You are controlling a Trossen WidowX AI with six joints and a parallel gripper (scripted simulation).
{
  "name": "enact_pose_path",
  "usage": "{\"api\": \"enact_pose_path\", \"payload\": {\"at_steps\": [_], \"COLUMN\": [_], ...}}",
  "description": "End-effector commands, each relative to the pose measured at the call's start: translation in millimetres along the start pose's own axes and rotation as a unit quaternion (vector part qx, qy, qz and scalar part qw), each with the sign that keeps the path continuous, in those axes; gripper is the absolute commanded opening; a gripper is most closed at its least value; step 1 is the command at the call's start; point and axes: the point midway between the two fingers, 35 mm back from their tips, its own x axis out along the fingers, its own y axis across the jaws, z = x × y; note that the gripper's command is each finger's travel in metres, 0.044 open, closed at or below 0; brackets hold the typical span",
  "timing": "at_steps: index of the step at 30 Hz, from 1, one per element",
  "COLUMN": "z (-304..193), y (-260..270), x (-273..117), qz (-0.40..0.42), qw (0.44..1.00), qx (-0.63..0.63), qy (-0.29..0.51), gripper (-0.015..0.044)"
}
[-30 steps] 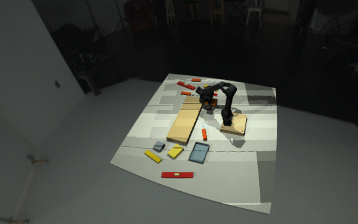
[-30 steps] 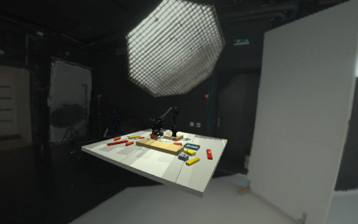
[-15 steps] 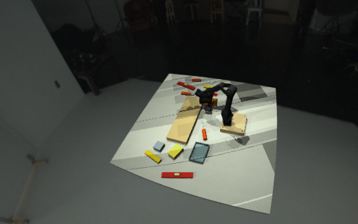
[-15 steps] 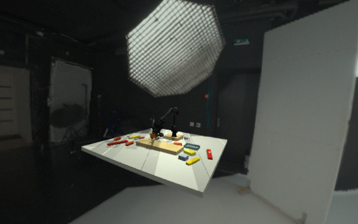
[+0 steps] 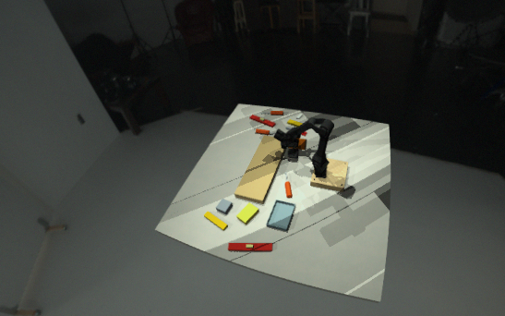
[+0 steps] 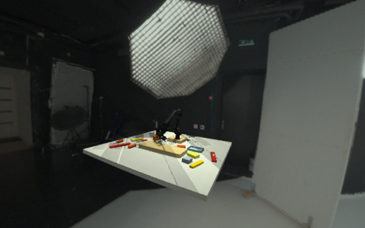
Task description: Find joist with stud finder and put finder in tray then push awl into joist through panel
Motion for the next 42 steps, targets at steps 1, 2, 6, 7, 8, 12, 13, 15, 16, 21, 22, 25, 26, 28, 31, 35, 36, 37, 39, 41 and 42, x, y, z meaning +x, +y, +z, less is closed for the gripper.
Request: {"api": "enact_pose_path", "payload": {"at_steps": [1, 2, 6, 7, 8, 12, 13, 15, 16, 21, 22, 25, 26, 28, 31, 35, 36, 37, 39, 41, 42], "z": [-1, -1, -2, -2, -2, -1, -1, -1, 0, 1, 1, 2, 2, 3, 4, 5, 5, 5, 5, 5, 5], "y": [1, 1, 2, 2, 2, 4, 5, 7, 8, 13, 14, 17, 18, 19, 21, 22, 20, 20, 20, 20, 20], "x": [0, 0, -1, -1, -1, 1, 2, 4, 5, 10, 11, 13, 14, 16, 18, 19, 17, 17, 17, 17, 17], "qz": [-0.024, -0.028, -0.046, -0.050, -0.050, -0.048, -0.048, -0.047, -0.047, -0.045, -0.045, -0.044, -0.044, -0.043, -0.043, -0.042, -0.042, -0.042, -0.042, -0.042, -0.042], "qw": [1.000, 1.000, 0.999, 0.999, 0.999, 0.999, 0.999, 0.999, 0.999, 0.999, 0.999, 0.999, 0.999, 0.999, 0.999, 0.999, 0.999, 0.999, 0.999, 0.999, 0.999], "qx": [0.003, 0.003, 0.006, 0.006, 0.006, 0.006, 0.006, 0.006, 0.006, 0.006, 0.006, 0.006, 0.006, 0.006, 0.007, 0.007, 0.007, 0.007, 0.007, 0.007, 0.007], "qy": [0.002, 0.001, 0.000, -0.001, -0.001, -0.001, -0.001, -0.002, -0.002, -0.003, -0.003, -0.004, -0.005, -0.005, -0.006, -0.008, -0.008, -0.008, -0.008, -0.008, -0.008], "gripper": [0.0000, 0.0000, 0.0000, 0.0000, 0.0000, 0.0000, 0.0000, 0.0000, 0.0000, 0.0000, 0.0000, 0.0000, 0.0000, 0.0000, 0.0000, 0.0000, 0.0026, 0.0053, 0.0105, 0.0157, 0.0184]}}
